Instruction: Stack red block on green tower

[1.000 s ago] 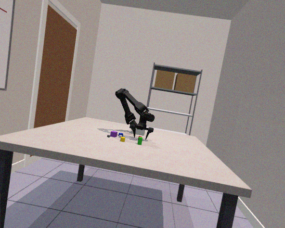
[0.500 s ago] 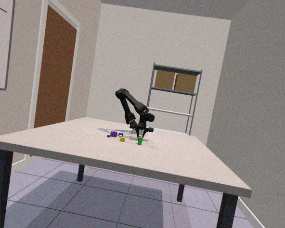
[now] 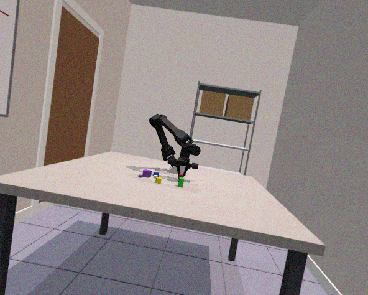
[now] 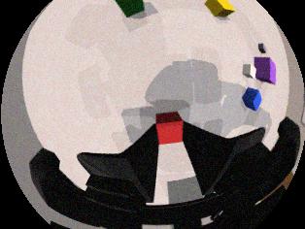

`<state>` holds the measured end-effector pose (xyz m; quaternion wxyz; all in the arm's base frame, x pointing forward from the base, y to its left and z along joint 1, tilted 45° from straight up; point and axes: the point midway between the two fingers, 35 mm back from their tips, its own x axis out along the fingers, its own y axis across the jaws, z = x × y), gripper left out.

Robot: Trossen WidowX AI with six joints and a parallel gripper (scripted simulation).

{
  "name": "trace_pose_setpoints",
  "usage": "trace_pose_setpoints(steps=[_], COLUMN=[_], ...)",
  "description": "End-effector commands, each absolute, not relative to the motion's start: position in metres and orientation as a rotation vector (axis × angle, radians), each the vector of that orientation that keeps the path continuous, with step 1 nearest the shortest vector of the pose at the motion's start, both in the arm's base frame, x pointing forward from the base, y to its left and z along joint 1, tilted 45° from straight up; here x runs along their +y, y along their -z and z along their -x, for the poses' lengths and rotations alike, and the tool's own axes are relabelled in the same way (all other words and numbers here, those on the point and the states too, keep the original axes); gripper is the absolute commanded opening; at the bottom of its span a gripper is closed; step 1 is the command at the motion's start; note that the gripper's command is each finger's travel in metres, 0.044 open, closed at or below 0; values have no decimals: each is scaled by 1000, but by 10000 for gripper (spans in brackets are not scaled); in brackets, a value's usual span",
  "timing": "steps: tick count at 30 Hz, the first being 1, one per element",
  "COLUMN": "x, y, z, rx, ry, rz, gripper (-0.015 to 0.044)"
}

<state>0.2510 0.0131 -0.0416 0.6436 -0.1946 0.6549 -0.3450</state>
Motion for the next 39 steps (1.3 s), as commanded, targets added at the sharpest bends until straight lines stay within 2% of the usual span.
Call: trace_pose_setpoints(steps=[1,17,28,39], x=[30,83,87,90], y=[27,-28,-32,-33], z=[-255,-262,-263,-301], rx=[1481,1483,1483,1481], ry=[778,776,776,776], rz=[429,427,427,417], gripper=[0,0,0,0])
